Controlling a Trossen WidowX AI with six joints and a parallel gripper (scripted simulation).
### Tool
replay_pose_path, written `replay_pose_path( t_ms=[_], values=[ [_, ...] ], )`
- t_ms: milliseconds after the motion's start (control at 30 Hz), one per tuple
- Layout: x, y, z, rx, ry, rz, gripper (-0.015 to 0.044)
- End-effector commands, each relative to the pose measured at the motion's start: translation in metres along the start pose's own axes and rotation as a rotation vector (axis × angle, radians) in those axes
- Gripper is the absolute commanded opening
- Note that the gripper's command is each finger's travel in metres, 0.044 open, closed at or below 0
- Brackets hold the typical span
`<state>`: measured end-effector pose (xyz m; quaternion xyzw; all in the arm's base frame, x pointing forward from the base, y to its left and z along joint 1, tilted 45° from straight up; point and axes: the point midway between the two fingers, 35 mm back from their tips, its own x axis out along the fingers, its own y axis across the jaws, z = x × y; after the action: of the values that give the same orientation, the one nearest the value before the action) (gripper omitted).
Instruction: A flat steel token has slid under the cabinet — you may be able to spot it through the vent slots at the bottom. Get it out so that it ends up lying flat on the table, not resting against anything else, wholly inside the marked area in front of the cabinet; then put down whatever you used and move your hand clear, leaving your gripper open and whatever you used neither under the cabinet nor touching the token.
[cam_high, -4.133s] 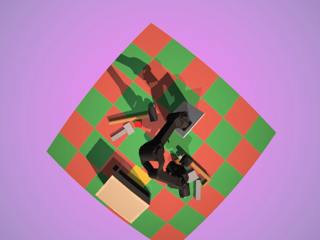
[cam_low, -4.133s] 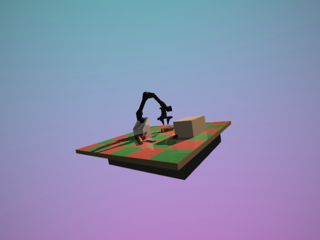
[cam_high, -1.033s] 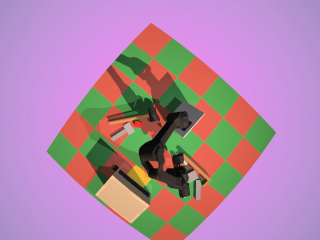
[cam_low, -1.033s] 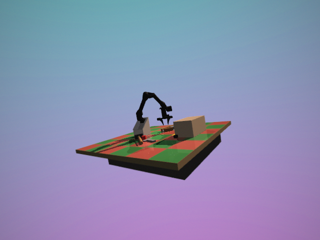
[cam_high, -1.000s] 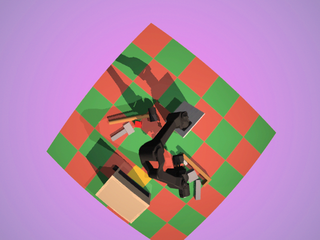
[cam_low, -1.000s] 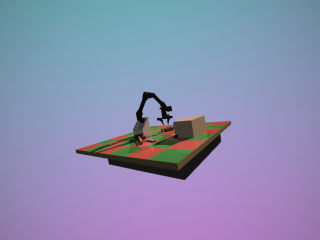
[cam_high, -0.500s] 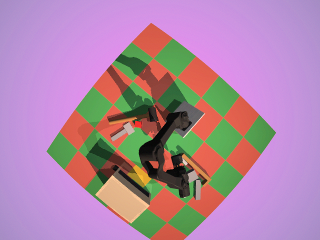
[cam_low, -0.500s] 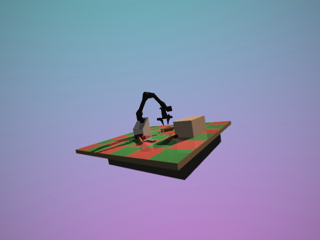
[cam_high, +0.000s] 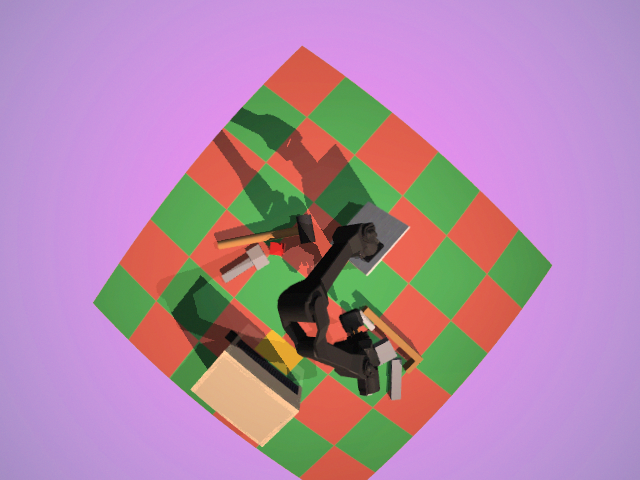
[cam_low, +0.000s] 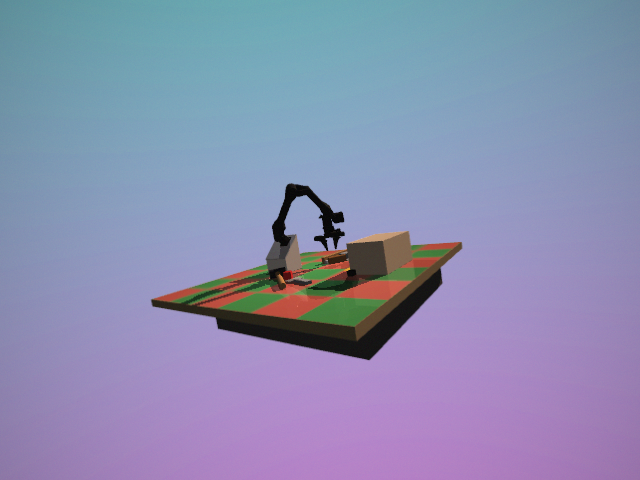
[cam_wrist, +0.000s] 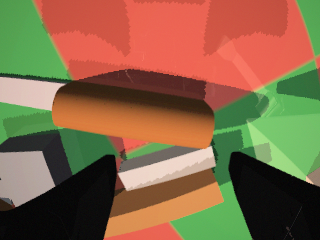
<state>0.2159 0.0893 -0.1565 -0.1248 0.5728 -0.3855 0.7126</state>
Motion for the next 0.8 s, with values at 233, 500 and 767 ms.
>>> replay_pose_path(
  t_ms=[233, 500, 767],
  values=[
    [-0.0003, 0.0, -0.0001, -0.094, 0.002, 0.001, 0.027],
    [-0.0003, 0.0, -0.0001, -0.157, 0.002, 0.001, 0.027],
    [-0.0003, 0.0, -0.0001, -0.22, 0.002, 0.001, 0.027]
  ],
)
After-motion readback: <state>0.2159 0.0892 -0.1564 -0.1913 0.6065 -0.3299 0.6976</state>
